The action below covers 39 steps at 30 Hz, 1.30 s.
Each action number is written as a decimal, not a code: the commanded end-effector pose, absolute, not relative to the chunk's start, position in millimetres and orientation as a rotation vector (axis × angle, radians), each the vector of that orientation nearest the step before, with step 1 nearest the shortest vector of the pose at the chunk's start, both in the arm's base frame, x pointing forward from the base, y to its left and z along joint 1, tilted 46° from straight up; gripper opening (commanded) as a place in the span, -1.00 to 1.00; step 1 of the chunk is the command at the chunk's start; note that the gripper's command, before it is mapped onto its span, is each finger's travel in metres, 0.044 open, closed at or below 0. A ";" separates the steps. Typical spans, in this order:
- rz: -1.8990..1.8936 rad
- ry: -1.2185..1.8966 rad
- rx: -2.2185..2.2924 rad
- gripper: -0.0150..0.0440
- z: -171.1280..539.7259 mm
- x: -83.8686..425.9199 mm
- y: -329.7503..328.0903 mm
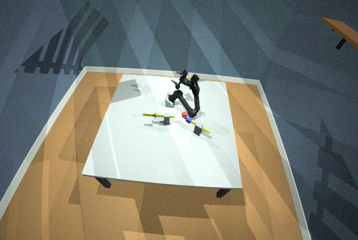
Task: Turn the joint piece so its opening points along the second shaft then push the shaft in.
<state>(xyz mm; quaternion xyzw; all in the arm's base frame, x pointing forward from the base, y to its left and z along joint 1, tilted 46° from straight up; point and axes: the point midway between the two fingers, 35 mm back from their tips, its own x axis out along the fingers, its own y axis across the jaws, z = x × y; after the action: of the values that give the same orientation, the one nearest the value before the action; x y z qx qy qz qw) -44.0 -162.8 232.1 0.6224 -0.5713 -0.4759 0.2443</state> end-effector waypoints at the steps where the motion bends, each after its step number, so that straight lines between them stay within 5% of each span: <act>1: -1.300 -1.560 1.700 0.95 232.1 -44.0 -162.8; 39: -1.143 -1.074 2.388 1.00 196.9 33.1 -175.9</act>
<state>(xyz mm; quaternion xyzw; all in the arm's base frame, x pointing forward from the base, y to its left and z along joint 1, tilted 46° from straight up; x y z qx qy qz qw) 27.4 -176.4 198.9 0.8161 -0.3878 -0.3997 0.1542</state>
